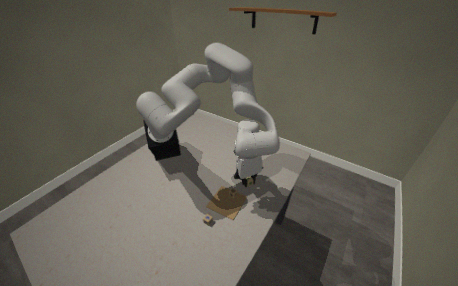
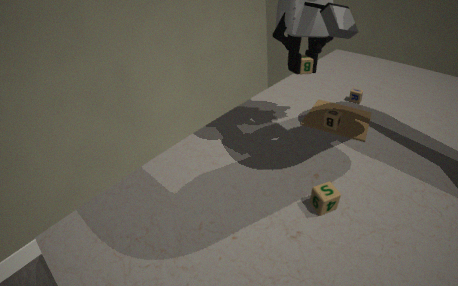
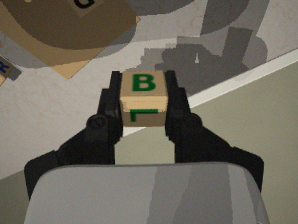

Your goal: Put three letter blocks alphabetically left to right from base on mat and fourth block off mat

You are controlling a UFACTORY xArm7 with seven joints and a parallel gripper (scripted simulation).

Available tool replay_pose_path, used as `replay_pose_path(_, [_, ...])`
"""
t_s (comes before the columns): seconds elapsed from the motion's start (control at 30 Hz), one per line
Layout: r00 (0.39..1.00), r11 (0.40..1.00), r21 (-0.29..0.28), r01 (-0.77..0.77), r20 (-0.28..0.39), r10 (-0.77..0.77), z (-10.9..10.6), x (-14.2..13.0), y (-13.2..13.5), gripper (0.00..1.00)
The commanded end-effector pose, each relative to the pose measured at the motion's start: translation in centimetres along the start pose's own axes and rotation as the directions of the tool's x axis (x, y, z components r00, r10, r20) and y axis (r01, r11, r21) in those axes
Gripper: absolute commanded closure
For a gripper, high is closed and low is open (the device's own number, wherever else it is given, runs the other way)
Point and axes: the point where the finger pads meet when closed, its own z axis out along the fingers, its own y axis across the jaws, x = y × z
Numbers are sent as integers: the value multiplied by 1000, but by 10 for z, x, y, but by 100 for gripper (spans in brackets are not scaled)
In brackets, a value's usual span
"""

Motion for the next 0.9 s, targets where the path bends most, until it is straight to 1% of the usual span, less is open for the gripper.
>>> replay_pose_path(0.0, [990, 990, 6, -138, 2, 138, -1, 1, -10, 73])
replay_pose_path(0.27, [936, 936, 15, -351, 3, 351, -2, 5, -29, 73])
replay_pose_path(0.33, [936, 936, 15, -351, 3, 351, -2, 5, -29, 73])
replay_pose_path(0.37, [911, 911, 18, -413, 4, 413, -2, 6, -35, 73])
replay_pose_path(0.4, [898, 898, 20, -440, 4, 440, -2, 7, -38, 73])
replay_pose_path(0.6, [818, 817, 28, -576, 8, 576, -2, 10, -52, 73])
replay_pose_path(0.83, [692, 692, 37, -721, 17, 721, -2, 15, -69, 73])
replay_pose_path(0.87, [692, 692, 37, -721, 17, 721, -2, 15, -69, 73])
